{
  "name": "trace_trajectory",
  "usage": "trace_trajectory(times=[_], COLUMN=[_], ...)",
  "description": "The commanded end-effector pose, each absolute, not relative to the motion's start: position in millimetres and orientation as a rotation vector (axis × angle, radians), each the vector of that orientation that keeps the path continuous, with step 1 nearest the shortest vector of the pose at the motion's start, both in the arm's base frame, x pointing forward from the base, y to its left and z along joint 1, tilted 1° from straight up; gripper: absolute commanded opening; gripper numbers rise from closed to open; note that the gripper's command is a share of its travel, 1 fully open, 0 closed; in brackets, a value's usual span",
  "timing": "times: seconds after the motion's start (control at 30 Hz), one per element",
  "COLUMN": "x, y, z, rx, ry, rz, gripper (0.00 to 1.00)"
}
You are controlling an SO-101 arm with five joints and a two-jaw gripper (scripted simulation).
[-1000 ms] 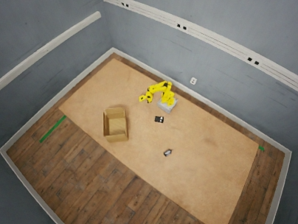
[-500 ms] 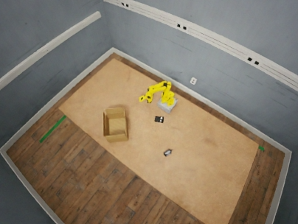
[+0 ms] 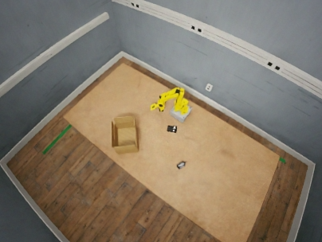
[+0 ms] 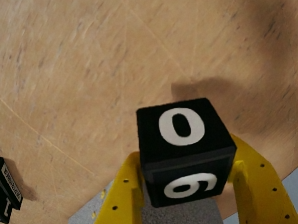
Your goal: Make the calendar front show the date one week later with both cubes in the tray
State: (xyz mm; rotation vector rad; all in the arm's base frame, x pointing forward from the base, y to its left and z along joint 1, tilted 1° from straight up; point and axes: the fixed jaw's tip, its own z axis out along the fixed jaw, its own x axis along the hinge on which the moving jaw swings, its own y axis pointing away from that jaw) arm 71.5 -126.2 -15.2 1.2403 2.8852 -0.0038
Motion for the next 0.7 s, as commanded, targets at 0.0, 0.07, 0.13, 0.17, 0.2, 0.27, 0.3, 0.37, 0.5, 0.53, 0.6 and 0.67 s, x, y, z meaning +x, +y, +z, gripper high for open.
trace_trajectory(times=[0.0,0.07,0.13,0.17,0.2,0.27,0.3,0.37,0.5,0.53,0.6,0.67], x=[68.1,68.1,68.1,68.1,68.1,68.1,68.1,68.1,68.1,68.1,68.1,68.0], y=[-122.8,-122.8,-122.7,-122.7,-122.7,-122.7,-122.7,-122.7,-122.6,-122.6,-122.6,-122.6], z=[-19.5,-20.9,-22.3,-22.9,-23.5,-24.1,-24.2,-24.2,-24.5,-24.9,-26.1,-27.5], rx=[1.255,1.255,1.255,1.255,1.255,1.255,1.255,1.255,1.255,1.255,1.255,1.255], ry=[2.896,2.896,2.896,2.896,2.896,2.896,2.896,2.896,2.896,2.896,2.896,2.896], rz=[0.02,0.02,0.02,0.02,0.02,0.02,0.02,0.02,0.02,0.02,0.02,0.02], gripper=[0.0,0.0,0.0,0.0,0.0,0.0,0.0,0.0,0.0,0.0,0.0,0.0])
